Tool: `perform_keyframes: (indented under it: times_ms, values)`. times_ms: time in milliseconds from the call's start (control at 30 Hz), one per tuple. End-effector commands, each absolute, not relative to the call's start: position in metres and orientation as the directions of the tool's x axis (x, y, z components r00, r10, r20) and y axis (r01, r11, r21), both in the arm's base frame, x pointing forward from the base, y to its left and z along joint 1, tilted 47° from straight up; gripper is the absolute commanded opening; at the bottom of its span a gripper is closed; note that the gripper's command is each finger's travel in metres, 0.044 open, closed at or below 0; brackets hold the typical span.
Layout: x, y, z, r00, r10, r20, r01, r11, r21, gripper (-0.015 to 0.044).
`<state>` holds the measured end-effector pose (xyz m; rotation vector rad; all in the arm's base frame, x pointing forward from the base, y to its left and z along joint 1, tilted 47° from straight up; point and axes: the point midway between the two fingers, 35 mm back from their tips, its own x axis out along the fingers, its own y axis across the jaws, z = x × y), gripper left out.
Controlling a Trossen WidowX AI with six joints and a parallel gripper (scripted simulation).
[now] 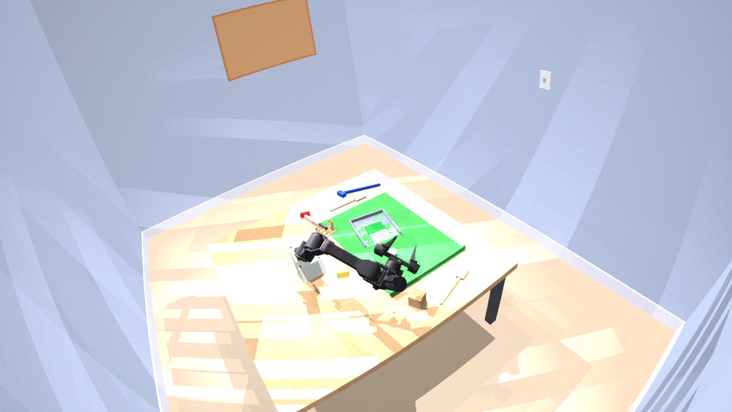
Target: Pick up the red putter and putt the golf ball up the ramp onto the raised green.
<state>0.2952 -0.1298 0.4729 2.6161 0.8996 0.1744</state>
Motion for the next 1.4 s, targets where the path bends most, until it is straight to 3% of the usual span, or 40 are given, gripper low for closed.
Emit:
perform_keyframes:
  times_ms: [0,333,733,1000,1367]
  values:
    - [0.296,-0.130,0.472,0.791,0.612,-0.004,0.566,-0.728,0.386,0.0426]
    - [0.390,-0.115,0.380,0.775,0.618,-0.131,0.545,-0.549,0.633,0.0440]
    - [0.468,-0.039,0.244,0.661,0.655,-0.365,0.566,-0.117,0.816,0.0440]
    - [0.481,0.029,0.154,0.532,0.660,-0.530,0.520,0.240,0.820,0.0440]
    - [0.446,0.122,0.041,0.282,0.633,-0.721,0.321,0.646,0.692,0.0440]
